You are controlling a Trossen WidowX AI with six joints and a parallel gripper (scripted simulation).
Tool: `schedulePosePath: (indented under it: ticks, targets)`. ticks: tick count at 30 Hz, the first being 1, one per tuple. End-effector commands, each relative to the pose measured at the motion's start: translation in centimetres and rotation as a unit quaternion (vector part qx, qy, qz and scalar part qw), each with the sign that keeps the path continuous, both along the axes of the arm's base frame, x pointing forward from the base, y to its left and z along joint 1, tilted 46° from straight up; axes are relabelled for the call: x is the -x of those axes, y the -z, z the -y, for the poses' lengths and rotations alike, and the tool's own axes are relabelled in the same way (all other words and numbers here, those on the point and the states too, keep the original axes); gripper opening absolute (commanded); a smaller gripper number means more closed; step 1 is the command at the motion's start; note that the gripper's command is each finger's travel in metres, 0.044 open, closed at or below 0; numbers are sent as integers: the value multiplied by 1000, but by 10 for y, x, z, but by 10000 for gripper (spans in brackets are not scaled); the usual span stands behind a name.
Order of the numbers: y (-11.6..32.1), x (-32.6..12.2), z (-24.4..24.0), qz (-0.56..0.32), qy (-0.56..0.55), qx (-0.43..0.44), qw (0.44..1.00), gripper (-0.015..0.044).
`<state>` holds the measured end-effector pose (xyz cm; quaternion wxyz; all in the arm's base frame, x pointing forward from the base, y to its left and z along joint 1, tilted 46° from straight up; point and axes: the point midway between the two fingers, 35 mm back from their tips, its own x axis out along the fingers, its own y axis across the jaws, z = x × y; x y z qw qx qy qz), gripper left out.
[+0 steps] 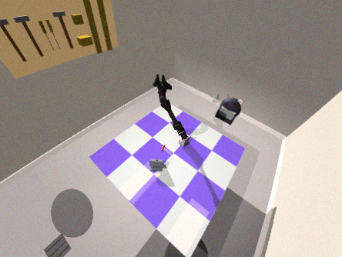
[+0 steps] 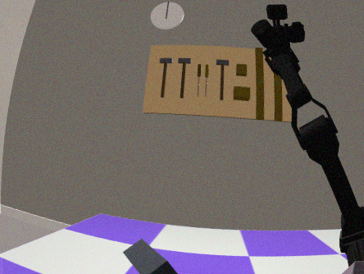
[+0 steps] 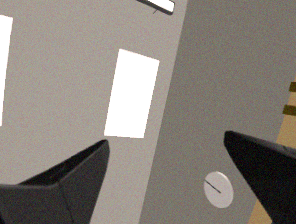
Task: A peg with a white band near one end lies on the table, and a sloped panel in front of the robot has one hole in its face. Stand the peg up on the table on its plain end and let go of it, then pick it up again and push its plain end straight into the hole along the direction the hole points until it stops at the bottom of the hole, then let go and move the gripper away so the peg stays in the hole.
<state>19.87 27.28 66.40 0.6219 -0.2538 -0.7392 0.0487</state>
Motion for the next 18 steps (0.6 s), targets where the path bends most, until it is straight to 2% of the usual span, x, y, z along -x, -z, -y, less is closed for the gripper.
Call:
schedulePosePath:
  ticks: [1,2,18]
  targets:
    - [0,1,0,0,-1,-1,1000,426]
    - [-2,4,1,1,-3,-5,1000,440]
    - [-30,100,48,46,-74,-113,990,440]
